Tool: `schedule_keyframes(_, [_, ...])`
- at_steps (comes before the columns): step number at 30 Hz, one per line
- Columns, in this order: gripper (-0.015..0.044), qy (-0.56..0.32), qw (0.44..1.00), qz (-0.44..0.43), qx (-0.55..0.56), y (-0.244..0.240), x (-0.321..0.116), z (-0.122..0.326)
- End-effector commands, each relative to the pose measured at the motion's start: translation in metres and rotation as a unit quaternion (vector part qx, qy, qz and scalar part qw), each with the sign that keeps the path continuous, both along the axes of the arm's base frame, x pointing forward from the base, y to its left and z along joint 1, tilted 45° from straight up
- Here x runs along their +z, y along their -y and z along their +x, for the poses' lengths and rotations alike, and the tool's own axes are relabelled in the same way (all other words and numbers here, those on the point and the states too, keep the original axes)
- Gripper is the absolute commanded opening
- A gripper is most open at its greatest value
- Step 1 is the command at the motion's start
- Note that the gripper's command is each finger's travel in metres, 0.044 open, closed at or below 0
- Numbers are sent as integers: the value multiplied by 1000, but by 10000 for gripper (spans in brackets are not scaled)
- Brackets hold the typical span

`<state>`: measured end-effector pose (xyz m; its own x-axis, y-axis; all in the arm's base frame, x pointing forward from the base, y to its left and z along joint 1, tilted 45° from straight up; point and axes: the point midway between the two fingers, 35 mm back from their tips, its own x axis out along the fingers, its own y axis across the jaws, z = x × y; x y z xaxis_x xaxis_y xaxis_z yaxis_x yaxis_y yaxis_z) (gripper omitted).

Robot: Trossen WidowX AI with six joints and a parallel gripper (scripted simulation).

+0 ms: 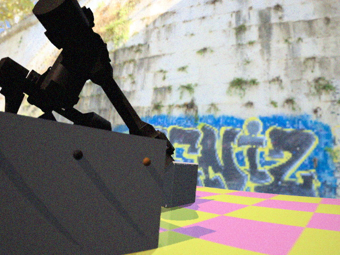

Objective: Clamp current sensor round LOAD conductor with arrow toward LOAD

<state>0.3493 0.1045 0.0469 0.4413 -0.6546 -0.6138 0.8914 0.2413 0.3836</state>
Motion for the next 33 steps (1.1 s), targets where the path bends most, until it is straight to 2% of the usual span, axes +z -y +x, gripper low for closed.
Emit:
schedule_keyframes(1, [0,8,1000,13,-14,-9,14,4])
schedule_keyframes(9, [0,-6,999,14,-35,-9,19,2])
schedule_keyframes(10, [0,-31,999,2,-34,-2,6,-7])
schedule_keyframes(21, [0,-35,999,3,-38,-2,5,-7])
schedule_keyframes(33, [0,-114,987,18,-109,0,3,-10])
